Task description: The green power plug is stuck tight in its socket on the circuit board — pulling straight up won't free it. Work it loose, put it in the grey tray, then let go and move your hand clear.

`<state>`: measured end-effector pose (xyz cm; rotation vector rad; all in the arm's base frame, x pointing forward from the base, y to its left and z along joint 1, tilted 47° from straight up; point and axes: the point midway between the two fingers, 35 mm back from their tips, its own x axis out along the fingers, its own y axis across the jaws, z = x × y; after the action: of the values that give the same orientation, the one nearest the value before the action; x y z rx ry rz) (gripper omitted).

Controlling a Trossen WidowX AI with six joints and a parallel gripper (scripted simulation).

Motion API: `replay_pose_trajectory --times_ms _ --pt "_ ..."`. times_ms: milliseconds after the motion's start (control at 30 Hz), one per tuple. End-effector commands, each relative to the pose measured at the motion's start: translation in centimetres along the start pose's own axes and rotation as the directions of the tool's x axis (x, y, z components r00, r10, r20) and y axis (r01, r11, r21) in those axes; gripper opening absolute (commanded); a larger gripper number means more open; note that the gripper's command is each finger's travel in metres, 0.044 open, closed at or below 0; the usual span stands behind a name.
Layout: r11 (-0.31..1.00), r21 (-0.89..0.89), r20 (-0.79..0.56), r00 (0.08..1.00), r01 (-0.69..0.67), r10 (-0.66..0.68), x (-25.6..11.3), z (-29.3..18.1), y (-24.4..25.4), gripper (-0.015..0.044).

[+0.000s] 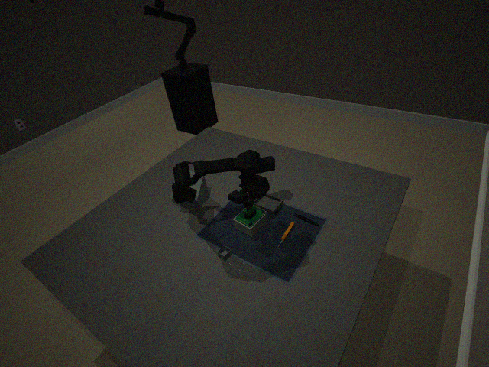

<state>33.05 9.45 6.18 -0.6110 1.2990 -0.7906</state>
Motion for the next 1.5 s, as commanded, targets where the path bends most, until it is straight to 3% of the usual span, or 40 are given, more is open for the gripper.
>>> replay_pose_trajectory --times_ms 0,267,567,767,967,1067,1233,1467 --pt "0.995 -0.006 0.006 0.995 -0.103 0.103 -2.5 0.0 -0.3 0.0" --pt "0.966 -0.003 -0.03 0.965 -0.259 0.259 -2.6 0.1 -1.7 0.0" --pt "0.996 -0.008 -0.028 0.996 -0.091 0.09 -3.0 0.0 -0.3 0.0" --pt "1.0 0.004 0.075 0.997 0.002 -0.002 -3.1 0.0 0.6 0.0" --pt "0.996 -0.003 0.075 0.994 -0.085 0.085 -3.1 0.0 -0.1 0.0" --pt "0.987 -0.006 -0.029 0.987 -0.159 0.159 -3.2 0.1 -0.9 0.0" --pt "0.967 -0.003 -0.03 0.967 -0.255 0.255 -3.3 0.1 -1.7 0.0" --pt "0.985 -0.006 -0.029 0.984 -0.173 0.173 -3.6 0.1 -1.0 0.0"
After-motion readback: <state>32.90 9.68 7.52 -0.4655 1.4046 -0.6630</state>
